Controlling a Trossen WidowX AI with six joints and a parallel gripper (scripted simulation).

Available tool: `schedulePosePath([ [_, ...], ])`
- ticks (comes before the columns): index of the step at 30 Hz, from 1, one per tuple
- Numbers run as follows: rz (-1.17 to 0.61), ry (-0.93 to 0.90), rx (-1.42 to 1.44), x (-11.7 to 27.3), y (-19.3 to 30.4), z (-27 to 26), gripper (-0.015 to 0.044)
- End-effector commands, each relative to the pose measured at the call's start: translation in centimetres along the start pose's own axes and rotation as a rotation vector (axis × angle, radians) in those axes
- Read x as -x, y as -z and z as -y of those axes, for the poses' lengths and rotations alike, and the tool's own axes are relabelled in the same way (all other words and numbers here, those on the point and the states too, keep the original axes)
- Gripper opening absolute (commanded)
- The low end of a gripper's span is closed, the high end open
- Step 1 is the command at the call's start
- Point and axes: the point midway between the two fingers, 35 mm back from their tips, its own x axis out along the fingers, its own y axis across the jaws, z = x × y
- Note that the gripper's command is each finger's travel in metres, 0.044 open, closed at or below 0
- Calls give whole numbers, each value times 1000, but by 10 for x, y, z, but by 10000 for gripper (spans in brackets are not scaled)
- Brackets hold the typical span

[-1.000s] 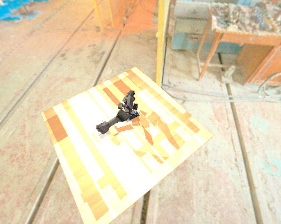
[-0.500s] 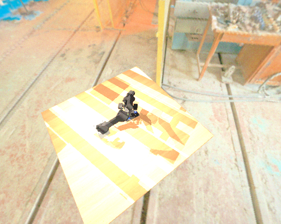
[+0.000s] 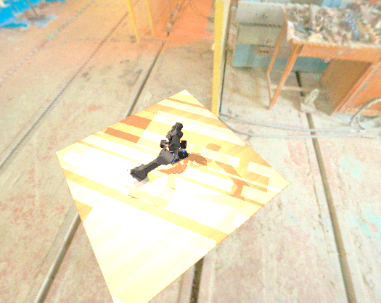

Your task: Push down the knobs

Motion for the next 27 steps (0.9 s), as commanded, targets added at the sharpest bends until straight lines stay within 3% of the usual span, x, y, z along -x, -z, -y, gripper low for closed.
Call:
schedulePosePath([
  [1,8,2,-5,-9,0,-1,0],
  [27,9,1,-5,-15,-1,-1,0],
])
